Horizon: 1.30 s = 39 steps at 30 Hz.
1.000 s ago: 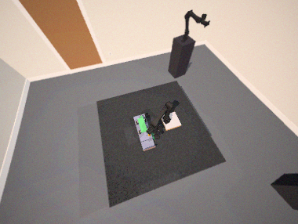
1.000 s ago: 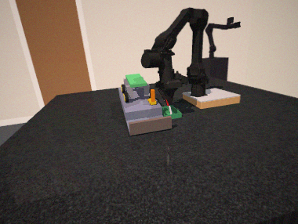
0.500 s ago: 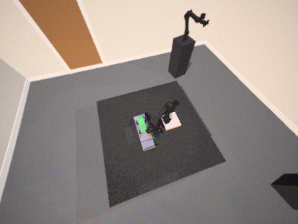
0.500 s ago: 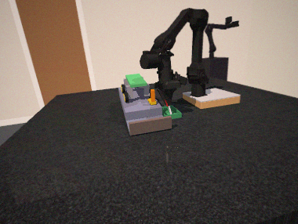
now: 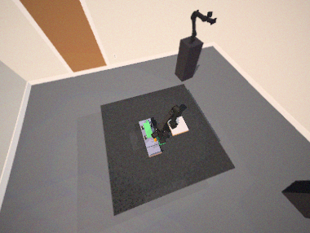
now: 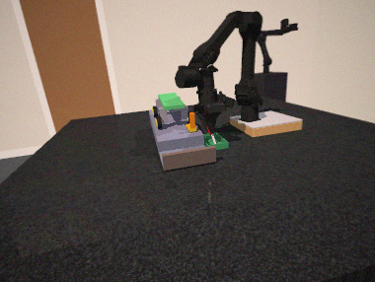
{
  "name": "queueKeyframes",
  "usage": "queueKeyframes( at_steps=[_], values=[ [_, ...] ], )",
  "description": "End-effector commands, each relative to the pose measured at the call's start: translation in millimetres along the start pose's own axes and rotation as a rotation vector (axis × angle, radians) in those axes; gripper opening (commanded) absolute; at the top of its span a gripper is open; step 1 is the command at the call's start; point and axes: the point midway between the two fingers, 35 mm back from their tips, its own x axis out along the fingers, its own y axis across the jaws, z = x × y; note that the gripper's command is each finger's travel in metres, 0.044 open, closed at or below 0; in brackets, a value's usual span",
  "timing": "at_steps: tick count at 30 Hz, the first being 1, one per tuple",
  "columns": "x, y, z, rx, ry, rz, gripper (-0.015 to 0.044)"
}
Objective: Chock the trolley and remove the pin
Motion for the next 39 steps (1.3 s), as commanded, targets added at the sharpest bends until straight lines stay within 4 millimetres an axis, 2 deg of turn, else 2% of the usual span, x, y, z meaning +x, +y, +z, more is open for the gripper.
queueKeyframes(
  at_steps=[1,30,36,39],
  values=[
    [2,2,1,-0.003,-0.004,-0.004,0.019],
    [8,14,1,-0.003,-0.004,-0.002,0.019],
    [6,13,-1,0.0,0.002,0.0,0.034],
    [6,13,-1,0.0,0.002,0.0,0.034]
  ],
)
